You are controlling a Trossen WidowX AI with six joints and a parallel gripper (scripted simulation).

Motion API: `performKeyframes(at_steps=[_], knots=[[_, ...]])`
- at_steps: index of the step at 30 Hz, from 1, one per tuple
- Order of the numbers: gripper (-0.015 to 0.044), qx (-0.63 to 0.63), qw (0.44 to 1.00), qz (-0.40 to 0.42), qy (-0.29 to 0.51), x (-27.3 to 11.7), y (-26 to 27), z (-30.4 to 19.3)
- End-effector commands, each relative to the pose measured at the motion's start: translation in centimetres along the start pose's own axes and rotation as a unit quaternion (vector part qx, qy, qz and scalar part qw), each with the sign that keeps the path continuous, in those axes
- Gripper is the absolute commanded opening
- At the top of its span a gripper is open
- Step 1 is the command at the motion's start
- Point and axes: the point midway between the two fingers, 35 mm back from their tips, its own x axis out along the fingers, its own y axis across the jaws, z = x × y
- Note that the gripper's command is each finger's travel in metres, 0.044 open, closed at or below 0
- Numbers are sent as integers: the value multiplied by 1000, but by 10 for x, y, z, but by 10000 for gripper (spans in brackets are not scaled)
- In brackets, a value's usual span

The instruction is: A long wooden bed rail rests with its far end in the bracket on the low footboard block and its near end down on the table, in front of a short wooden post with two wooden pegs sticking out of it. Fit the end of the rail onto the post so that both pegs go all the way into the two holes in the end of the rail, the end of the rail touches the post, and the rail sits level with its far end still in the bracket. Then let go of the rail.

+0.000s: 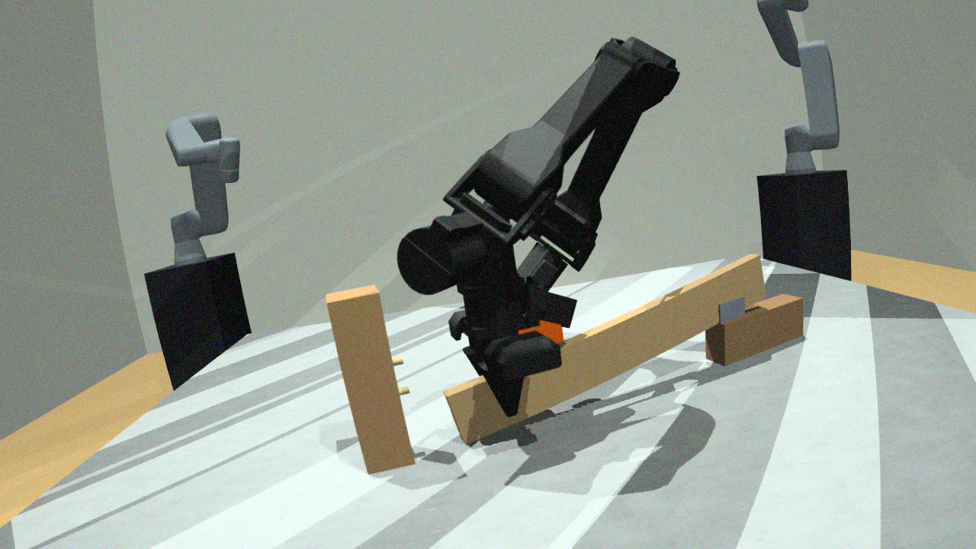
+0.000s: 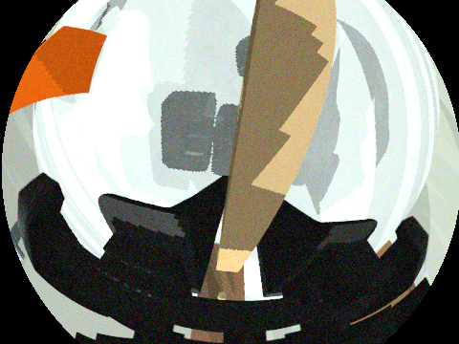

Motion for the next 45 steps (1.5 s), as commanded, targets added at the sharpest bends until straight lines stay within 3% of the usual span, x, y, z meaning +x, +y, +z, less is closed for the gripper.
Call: performKeyframes(at_steps=[1,45], knots=[[0,1,1000,-1,-1,-2,0,0],[0,1,1000,-1,0,-24,-2,0]])
